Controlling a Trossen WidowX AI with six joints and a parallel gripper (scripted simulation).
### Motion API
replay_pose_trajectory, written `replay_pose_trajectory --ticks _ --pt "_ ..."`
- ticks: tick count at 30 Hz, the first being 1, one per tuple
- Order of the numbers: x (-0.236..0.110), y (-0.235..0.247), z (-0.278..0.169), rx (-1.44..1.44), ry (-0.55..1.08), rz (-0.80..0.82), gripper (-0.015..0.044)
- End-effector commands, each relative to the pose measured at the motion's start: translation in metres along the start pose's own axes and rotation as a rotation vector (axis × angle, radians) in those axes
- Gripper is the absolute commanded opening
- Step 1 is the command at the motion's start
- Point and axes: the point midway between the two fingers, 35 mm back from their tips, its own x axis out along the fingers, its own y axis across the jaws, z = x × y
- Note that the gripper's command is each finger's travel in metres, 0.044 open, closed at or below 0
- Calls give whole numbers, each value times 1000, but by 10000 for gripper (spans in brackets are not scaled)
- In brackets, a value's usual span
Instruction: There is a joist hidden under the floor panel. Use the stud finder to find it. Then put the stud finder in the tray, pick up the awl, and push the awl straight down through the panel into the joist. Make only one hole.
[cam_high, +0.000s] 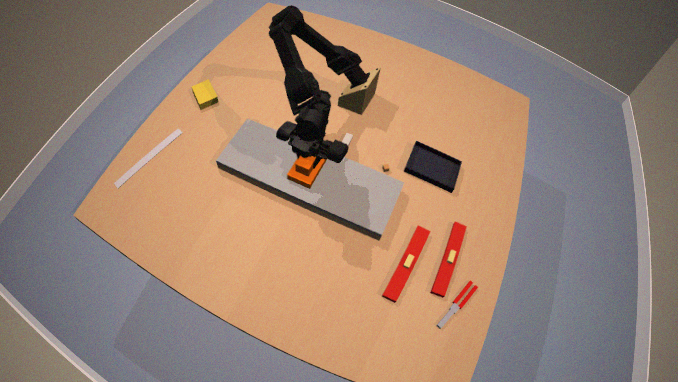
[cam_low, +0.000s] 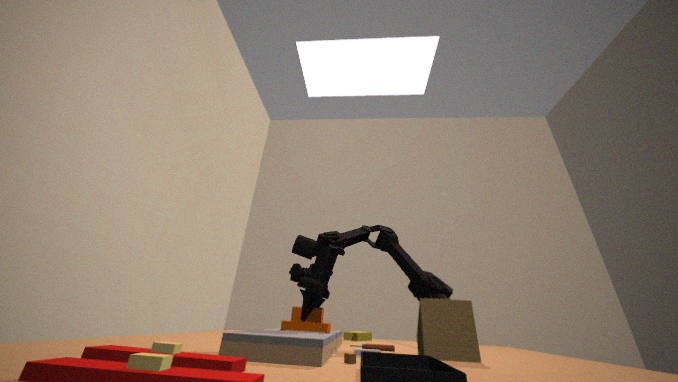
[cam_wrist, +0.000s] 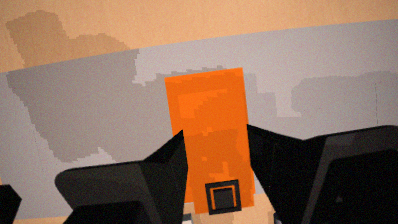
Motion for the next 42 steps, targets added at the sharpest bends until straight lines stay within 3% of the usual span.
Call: replay_pose_trajectory --ticks 1,42 --pt "0 9 1 2 1 0 0" --pt "-1 87 1 4 0 4 0"
